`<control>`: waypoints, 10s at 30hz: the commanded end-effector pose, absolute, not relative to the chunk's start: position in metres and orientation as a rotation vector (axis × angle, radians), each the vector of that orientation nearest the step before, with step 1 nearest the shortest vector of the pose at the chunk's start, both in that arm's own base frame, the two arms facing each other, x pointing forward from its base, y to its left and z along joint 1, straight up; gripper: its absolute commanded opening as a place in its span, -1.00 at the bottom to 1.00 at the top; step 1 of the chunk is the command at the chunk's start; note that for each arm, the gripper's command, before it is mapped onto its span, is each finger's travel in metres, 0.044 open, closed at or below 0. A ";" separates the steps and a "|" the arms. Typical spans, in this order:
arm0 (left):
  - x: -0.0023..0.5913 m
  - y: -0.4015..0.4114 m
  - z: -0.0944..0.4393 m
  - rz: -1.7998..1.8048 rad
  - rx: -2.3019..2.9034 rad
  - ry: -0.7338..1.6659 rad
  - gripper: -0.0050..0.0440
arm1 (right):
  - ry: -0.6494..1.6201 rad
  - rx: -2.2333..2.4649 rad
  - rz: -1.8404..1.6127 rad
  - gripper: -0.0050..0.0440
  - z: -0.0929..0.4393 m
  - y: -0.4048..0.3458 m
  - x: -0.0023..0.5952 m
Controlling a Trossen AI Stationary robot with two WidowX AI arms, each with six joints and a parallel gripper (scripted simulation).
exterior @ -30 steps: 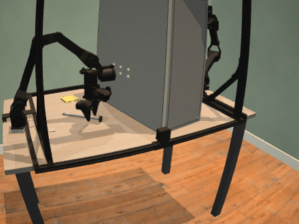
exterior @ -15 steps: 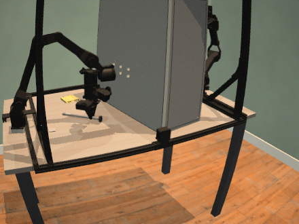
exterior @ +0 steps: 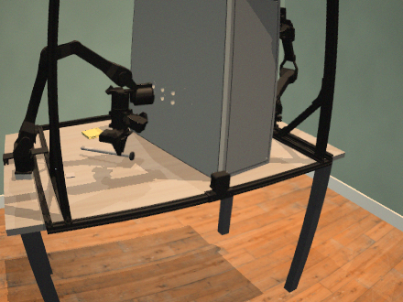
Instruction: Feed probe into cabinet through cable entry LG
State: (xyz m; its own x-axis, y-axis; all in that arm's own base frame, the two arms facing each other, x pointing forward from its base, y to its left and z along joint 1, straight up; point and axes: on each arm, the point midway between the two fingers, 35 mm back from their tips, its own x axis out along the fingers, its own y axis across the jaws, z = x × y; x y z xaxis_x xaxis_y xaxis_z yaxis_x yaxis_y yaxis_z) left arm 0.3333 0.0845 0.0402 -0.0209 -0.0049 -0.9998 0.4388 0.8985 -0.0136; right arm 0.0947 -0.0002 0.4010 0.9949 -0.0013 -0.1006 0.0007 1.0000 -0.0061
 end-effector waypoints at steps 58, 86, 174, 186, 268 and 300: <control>0.295 0.344 0.159 0.943 0.023 1.042 -0.80 | 0.100 0.000 0.000 1.00 0.401 0.000 0.094; 0.270 0.430 0.179 1.449 -0.273 0.502 -0.80 | 0.100 0.000 0.000 1.00 0.401 0.000 0.094; 0.290 0.461 0.181 1.536 -0.959 -1.536 -0.80 | 0.100 0.000 0.000 1.00 0.401 0.000 0.094; 0.290 0.461 0.181 1.536 -0.959 -1.536 -0.80 | 0.100 0.000 0.000 1.00 0.401 0.000 0.094; 0.290 0.461 0.181 1.536 -0.959 -1.536 -0.80 | 0.136 0.481 -0.681 1.00 0.367 -0.130 0.180; 0.290 0.461 0.181 1.536 -0.959 -1.536 -0.80 | -0.306 1.081 -1.424 1.00 0.281 -0.326 0.074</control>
